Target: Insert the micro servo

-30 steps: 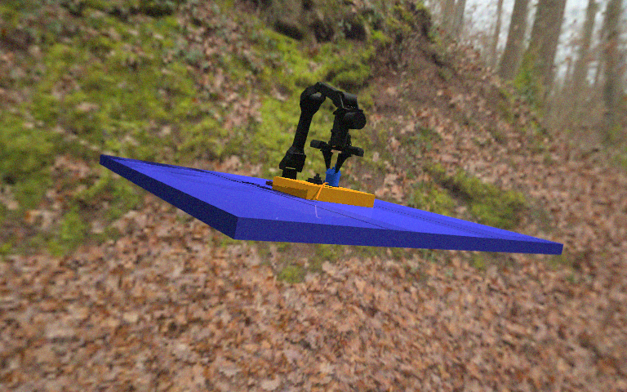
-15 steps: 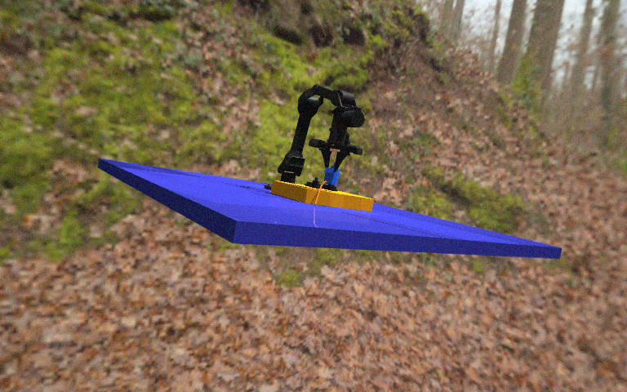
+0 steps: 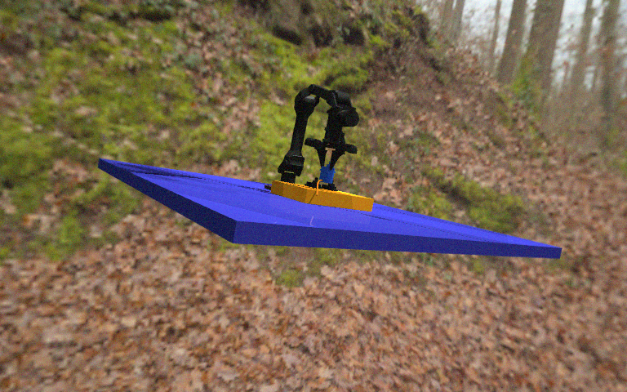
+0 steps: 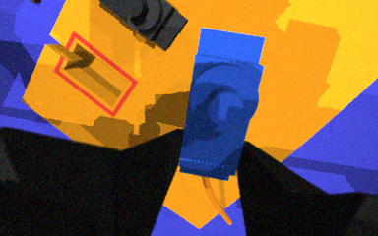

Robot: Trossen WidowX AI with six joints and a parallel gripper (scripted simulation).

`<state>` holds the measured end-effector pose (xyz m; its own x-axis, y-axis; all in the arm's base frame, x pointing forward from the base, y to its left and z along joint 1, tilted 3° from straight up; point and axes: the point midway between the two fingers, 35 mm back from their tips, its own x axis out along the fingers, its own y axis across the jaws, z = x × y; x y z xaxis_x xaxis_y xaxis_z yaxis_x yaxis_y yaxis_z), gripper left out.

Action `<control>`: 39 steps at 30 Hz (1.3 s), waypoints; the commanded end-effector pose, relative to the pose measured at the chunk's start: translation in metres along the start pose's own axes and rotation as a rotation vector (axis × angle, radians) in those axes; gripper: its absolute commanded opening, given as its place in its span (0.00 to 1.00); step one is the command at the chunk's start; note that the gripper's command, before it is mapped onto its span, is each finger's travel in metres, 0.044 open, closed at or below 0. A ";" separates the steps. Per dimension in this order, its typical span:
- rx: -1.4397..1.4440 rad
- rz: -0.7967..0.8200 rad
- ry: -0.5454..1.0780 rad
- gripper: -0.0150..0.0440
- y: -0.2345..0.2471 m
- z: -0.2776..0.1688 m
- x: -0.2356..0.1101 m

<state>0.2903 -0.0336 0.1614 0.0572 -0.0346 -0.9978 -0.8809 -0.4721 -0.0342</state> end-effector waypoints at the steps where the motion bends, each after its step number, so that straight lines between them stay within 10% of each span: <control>1: -0.002 -0.006 -0.001 0.25 0.005 -0.001 0.000; 18: 0.032 -0.004 0.003 0.25 0.029 -0.041 0.000; 39: 0.735 -0.005 0.001 0.25 0.029 -0.041 0.000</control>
<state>0.2834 -0.0839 0.1622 0.0578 -0.0394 -0.9976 -0.9921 0.1093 -0.0618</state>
